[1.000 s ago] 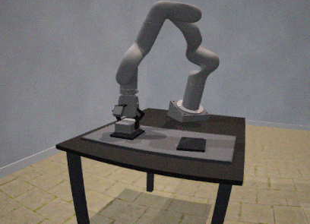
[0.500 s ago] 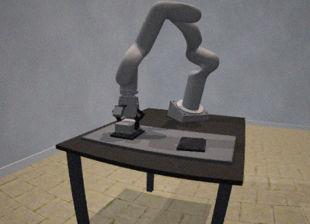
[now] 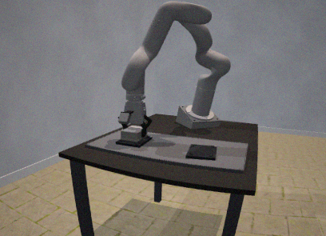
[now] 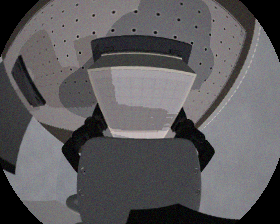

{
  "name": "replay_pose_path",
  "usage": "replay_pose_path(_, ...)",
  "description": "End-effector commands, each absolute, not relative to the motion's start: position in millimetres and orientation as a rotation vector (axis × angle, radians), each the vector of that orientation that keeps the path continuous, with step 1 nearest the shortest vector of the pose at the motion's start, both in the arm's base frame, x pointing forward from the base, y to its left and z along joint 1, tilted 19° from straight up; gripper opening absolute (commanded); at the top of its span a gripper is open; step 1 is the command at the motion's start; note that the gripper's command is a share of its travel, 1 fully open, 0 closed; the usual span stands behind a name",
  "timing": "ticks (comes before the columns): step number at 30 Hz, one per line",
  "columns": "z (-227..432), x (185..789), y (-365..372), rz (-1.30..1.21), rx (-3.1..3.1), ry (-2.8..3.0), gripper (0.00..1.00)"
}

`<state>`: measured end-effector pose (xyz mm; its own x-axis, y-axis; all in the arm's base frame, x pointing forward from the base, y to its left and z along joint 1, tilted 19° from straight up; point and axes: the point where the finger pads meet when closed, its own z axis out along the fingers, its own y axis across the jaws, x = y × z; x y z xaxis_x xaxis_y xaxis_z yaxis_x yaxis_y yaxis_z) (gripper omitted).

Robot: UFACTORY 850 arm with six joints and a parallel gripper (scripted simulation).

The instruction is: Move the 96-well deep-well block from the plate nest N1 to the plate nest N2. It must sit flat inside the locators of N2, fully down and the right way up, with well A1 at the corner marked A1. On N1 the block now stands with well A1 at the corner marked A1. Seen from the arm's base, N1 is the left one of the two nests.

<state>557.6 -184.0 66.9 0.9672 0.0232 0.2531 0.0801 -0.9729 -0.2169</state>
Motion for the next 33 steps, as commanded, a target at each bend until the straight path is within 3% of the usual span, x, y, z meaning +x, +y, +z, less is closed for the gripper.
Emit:
replay_pose_path(1,67.3,558.4,-184.5,-0.371,-2.890,-0.077,0.00)
replay_pose_path(33,62.7,559.6,-183.4,-0.371,-2.890,-0.077,0.00)
